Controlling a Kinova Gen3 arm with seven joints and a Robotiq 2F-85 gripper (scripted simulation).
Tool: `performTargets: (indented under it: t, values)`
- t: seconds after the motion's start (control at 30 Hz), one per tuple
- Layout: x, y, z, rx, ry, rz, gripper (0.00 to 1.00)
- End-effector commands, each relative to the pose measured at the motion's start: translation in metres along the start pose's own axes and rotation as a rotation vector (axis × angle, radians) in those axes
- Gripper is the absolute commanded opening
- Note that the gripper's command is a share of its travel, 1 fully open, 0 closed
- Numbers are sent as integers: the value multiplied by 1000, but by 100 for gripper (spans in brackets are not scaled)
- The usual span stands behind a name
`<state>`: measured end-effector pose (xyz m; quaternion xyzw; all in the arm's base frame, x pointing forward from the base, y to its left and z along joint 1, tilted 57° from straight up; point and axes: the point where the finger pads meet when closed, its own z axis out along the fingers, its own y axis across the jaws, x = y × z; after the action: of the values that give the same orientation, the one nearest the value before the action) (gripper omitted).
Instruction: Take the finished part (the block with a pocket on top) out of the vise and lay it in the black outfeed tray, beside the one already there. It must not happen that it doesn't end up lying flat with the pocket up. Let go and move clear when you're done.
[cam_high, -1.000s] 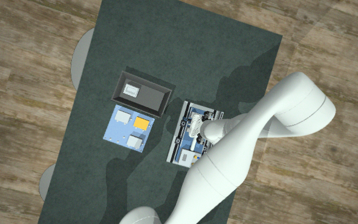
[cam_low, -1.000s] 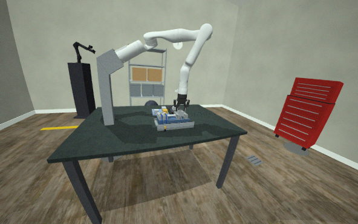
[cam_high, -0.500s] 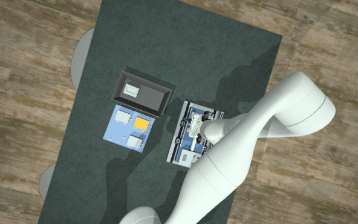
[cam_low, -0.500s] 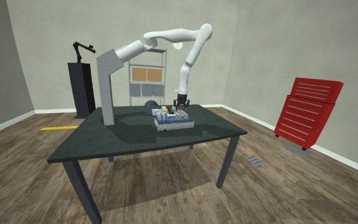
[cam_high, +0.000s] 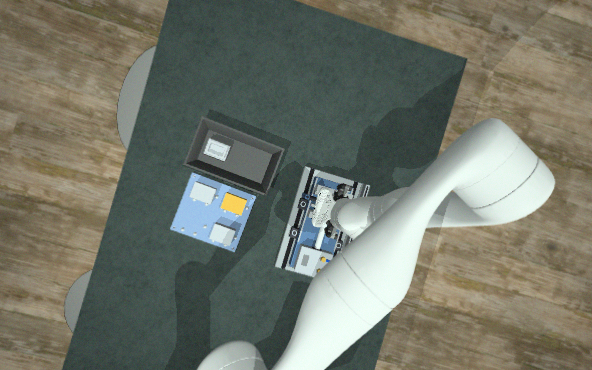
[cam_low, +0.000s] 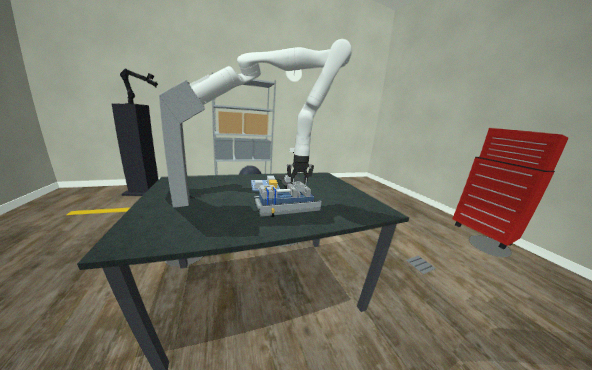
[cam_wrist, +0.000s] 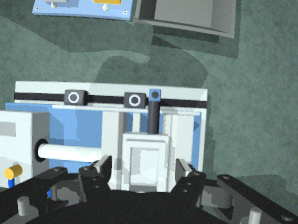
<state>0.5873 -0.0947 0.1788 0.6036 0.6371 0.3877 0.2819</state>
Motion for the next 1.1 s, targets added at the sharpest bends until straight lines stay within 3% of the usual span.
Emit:
performTargets:
  t: [0.0, 0.27, 0.3, 1.07]
  values:
    - [-2, 2, 1, -5, -5, 3, 67]
    - [-2, 2, 1, -5, -5, 3, 67]
    - [-2, 2, 1, -5, -5, 3, 0]
    - [-3, 2, 1, -5, -6, 3, 0]
